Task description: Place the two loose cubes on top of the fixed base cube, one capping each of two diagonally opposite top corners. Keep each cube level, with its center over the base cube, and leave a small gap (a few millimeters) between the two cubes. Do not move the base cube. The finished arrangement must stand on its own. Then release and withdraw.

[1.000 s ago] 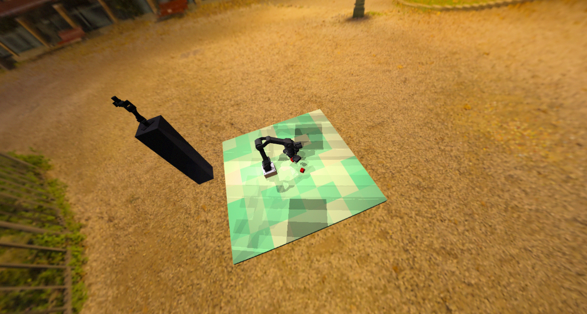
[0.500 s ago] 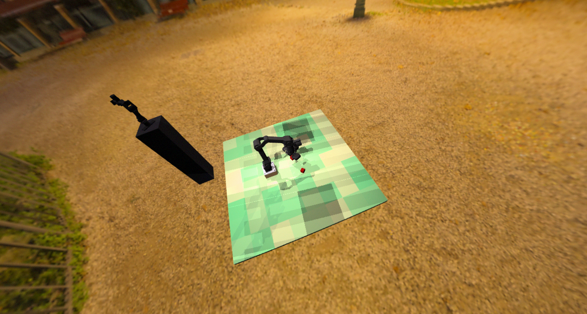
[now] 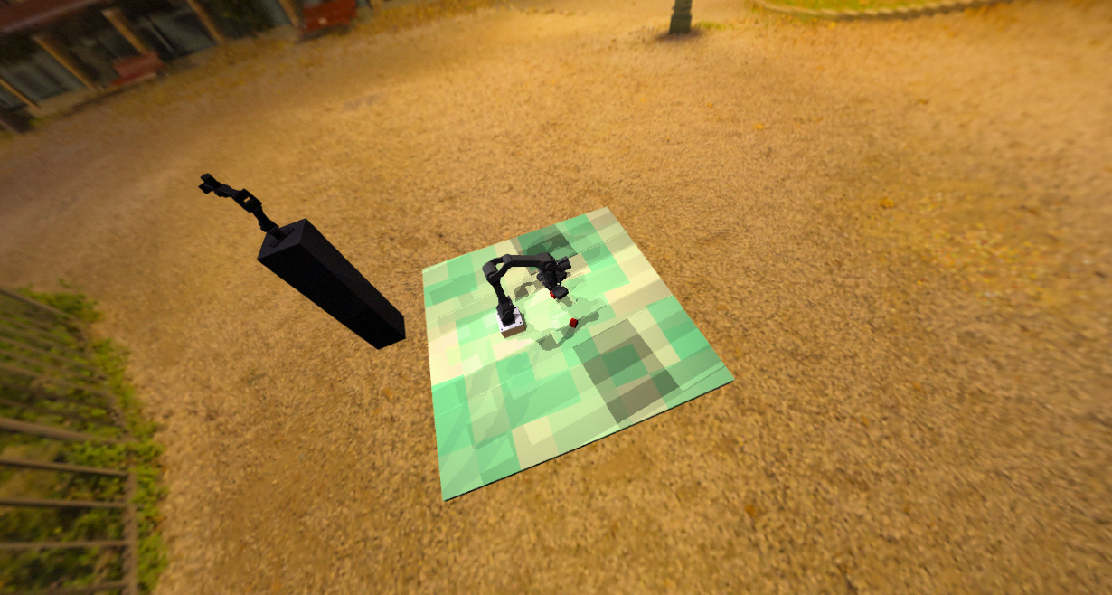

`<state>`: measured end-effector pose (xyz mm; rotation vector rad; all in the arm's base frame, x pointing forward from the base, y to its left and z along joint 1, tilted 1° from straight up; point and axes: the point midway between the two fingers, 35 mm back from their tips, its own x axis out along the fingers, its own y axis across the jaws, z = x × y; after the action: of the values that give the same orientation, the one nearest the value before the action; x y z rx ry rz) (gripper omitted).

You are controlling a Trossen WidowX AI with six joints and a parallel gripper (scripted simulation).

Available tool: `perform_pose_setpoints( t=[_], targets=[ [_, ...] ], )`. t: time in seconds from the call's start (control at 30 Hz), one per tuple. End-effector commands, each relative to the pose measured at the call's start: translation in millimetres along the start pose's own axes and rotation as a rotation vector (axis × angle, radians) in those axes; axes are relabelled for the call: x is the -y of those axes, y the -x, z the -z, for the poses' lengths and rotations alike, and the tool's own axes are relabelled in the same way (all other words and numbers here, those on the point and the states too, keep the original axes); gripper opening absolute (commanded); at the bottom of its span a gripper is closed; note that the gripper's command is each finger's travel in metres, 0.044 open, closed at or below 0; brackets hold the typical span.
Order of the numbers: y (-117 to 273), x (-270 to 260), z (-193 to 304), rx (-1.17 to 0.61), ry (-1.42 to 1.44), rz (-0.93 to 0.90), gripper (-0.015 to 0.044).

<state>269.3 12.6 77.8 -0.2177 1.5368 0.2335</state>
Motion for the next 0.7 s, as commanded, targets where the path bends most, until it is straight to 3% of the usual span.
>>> perform_pose_setpoints(
  t=[0.0, 0.67],
  targets=[
    [-5.3, -10.9, -7.4, 0.001, -0.036, 0.002, 0.0105],
    [-22.6, -50.7, -25.4, 0.002, -0.142, -0.002, 0.0105]
  ],
)
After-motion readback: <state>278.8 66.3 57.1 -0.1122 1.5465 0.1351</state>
